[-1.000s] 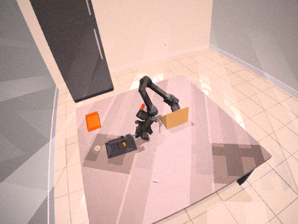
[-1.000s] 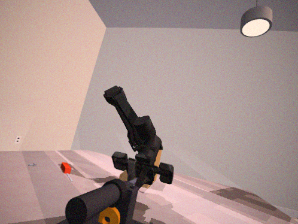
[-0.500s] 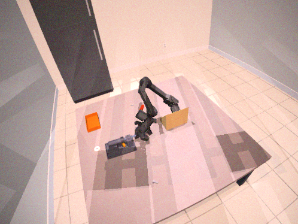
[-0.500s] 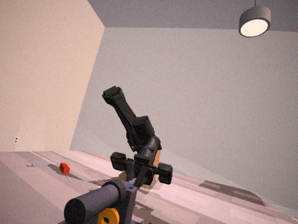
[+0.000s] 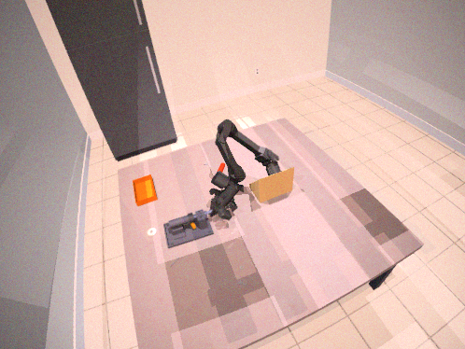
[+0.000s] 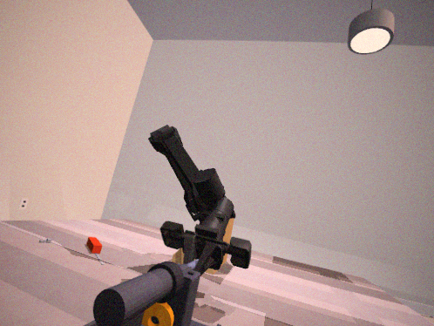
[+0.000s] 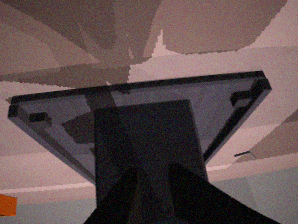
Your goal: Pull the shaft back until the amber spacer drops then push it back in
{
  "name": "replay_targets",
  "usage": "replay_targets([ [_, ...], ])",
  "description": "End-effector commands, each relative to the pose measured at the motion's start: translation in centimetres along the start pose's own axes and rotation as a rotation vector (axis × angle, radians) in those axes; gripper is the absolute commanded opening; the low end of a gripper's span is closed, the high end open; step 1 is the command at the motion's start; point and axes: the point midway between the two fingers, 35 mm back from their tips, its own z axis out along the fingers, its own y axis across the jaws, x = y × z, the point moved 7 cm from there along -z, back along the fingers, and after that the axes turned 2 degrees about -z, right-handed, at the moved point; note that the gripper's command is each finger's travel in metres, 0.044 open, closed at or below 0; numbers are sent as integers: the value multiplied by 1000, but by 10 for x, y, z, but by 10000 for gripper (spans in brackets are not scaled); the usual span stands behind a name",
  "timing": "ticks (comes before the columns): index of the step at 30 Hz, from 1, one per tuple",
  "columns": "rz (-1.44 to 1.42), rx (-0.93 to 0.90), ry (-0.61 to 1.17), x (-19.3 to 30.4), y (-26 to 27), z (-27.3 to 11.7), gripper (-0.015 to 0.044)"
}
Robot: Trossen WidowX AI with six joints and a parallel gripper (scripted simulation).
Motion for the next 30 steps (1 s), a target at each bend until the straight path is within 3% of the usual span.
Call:
replay_targets([
  [1,-3,-4,0,1,0,1,0],
  [30,-2,-4,1,3,1,3,0],
])
